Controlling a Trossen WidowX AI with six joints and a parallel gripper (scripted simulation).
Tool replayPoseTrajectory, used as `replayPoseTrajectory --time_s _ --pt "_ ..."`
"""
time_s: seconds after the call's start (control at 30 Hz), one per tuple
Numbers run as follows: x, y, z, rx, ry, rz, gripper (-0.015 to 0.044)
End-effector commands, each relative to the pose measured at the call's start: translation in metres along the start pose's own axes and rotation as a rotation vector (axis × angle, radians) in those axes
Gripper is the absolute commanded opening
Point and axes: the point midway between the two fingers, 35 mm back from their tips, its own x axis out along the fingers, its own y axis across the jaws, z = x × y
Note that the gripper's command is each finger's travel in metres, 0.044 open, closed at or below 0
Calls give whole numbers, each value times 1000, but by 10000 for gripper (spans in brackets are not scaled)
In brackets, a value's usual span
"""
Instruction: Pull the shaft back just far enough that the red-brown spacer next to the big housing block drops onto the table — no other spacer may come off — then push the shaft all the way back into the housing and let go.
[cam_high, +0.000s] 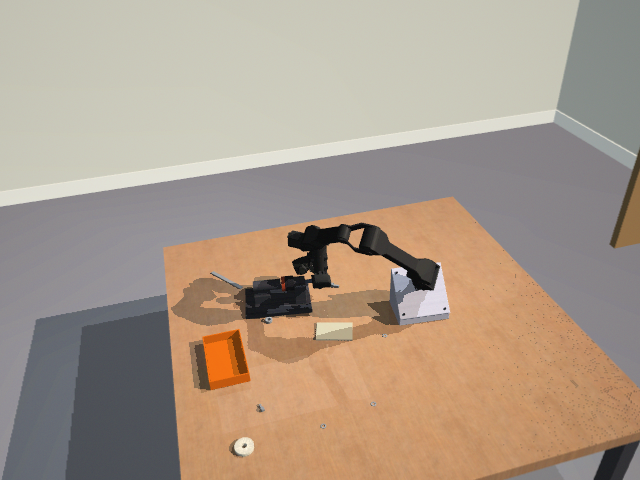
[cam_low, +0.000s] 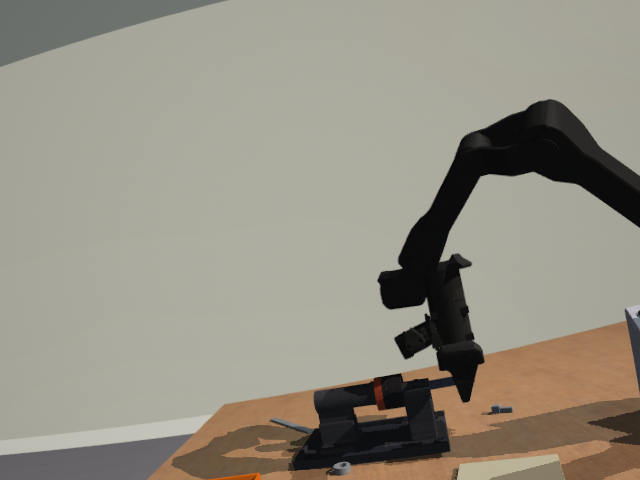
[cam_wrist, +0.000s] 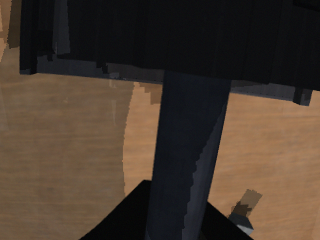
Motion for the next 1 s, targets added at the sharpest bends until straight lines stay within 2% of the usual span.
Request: replayPoseTrajectory --time_s 0.0,0.97 --pt "0 -1 -2 1 2 0 0" --pt "0 -1 -5 1 2 -1 0"
